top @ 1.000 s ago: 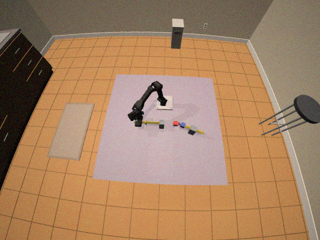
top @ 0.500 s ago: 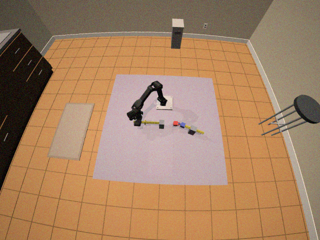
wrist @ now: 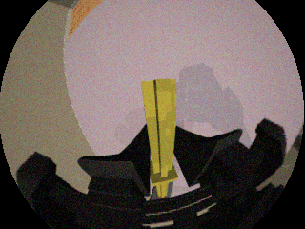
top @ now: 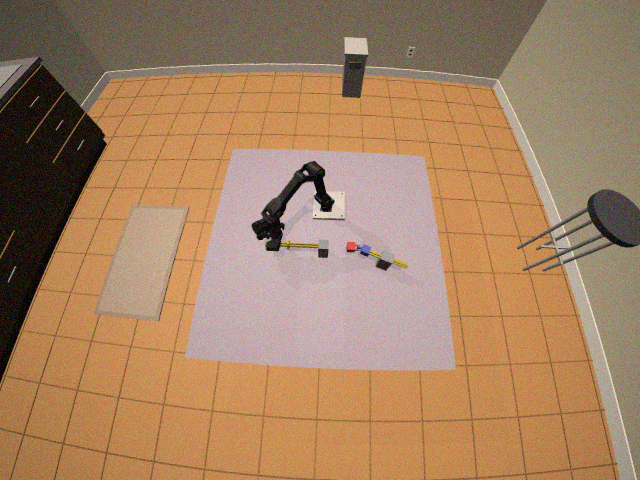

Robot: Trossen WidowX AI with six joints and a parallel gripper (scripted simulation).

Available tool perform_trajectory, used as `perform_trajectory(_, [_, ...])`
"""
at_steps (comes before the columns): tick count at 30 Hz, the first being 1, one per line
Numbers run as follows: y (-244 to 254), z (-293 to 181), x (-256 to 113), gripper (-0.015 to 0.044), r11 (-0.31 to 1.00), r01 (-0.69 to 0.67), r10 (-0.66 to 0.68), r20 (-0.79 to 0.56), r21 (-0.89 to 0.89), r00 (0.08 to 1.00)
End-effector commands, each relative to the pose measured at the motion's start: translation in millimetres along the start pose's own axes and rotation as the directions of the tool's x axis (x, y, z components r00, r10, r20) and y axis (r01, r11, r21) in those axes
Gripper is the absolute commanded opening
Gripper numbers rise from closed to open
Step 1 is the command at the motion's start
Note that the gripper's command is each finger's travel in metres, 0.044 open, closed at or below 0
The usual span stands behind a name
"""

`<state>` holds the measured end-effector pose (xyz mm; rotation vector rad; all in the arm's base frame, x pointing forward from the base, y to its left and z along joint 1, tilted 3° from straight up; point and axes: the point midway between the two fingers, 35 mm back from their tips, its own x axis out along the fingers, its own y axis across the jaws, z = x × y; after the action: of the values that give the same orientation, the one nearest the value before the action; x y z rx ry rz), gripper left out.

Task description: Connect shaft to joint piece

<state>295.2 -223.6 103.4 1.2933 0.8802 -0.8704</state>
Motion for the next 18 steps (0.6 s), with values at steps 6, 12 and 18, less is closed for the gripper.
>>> perform_trajectory(6, [1,3,2,0.0067,0.999,-0.040,0.040,-0.004,-0.008,0.999])
perform_trajectory(12, [1,7,2,0.0067,0.998,-0.068,0.068,-0.004,-0.008,0.998])
perform_trajectory(18, [1,11,2,0.0067,0.995,-0.098,0.098,-0.003,-0.008,0.995])
